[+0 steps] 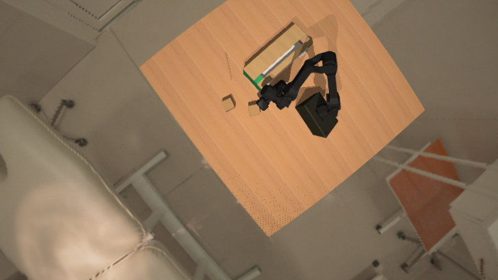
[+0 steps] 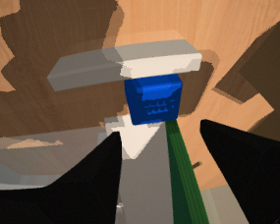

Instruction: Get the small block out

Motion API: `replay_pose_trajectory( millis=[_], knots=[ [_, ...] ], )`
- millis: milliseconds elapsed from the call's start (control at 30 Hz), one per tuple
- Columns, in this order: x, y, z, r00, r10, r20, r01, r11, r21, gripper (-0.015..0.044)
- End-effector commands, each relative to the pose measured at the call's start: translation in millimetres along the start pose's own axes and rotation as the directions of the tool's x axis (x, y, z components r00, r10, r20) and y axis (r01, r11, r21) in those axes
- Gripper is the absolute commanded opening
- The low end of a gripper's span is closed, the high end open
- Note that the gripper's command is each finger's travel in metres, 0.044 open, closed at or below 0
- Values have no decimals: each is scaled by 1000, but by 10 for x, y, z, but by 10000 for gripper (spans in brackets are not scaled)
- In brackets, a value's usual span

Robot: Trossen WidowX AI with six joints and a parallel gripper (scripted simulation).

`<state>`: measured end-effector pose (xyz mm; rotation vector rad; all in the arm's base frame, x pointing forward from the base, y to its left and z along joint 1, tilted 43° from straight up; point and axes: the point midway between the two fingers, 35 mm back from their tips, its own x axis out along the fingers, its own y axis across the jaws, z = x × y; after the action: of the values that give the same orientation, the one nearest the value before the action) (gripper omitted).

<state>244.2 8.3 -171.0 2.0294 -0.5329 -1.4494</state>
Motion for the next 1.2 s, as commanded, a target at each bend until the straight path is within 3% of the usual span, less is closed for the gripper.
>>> replay_pose_trajectory(
  millis=[0, 500, 767, 867, 933, 1167],
  knots=[
    [70, 21, 58, 1000, 8, 5, -8, 1000, -9, 285],
    [249, 49, 169, 1000, 13, 4, -13, 1000, -11, 285],
    [249, 49, 169, 1000, 13, 4, -13, 1000, -11, 75],
    [249, 49, 169, 1000, 13, 4, -13, 1000, -11, 55],
    [225, 44, 154, 1000, 12, 4, -12, 1000, -10, 3],
    [-40, 17, 8, 1000, 5, 4, -5, 1000, -7, 0]
  ],
)
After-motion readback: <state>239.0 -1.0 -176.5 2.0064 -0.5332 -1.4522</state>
